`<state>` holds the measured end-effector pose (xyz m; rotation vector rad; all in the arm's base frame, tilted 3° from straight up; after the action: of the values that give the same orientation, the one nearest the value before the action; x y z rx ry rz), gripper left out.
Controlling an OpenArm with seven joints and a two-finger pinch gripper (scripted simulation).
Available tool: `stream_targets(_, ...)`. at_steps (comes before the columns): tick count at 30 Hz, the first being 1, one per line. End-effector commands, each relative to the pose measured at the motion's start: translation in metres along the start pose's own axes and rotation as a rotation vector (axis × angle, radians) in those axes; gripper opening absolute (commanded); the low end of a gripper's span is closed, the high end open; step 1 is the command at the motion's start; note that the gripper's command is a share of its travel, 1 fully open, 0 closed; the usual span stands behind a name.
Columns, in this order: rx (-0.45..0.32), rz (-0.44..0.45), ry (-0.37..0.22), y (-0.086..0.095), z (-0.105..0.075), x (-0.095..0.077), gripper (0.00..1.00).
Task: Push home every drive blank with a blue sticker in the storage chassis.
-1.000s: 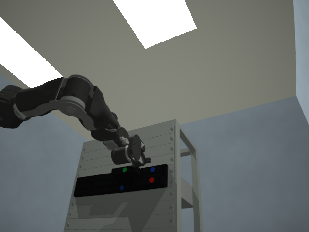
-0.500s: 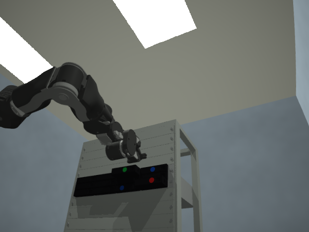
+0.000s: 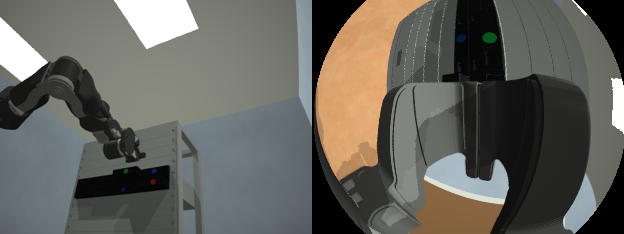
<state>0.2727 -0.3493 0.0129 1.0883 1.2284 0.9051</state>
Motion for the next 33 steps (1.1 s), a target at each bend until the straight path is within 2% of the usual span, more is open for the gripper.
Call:
stream_targets(1,-0.006,0.001,-0.001,0.0,0.0,0.0,0.0)
stream_targets(7,-0.006,0.001,0.0,0.0,-0.002,0.0,0.0)
stream_targets(14,-0.006,0.0,0.0,0.0,-0.012,0.0,0.0)
stream_targets(19,-0.006,0.0,-0.001,-0.002,-0.038,-0.001,0.0)
stream_targets(27,-0.005,-0.002,-0.002,-0.006,-0.099,-0.002,0.0)
stream_targets(29,-0.005,-0.002,-0.002,-0.006,-0.099,-0.002,0.0)
stream_targets(31,-0.004,-0.002,-0.002,-0.007,-0.113,-0.003,0.0)
stream_targets(33,-0.004,-0.002,-0.002,-0.007,-0.119,-0.001,0.0)
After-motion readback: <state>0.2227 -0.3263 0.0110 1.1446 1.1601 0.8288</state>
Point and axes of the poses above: the point where the finger pads meet when closed, its own z axis out along the fingers, its own y axis across the jaws, x = y × z, the point moved 6 cm from there along -z, back along the fingers, and after that the axes turned 12 degrees about -z, right-handed, at the moved point
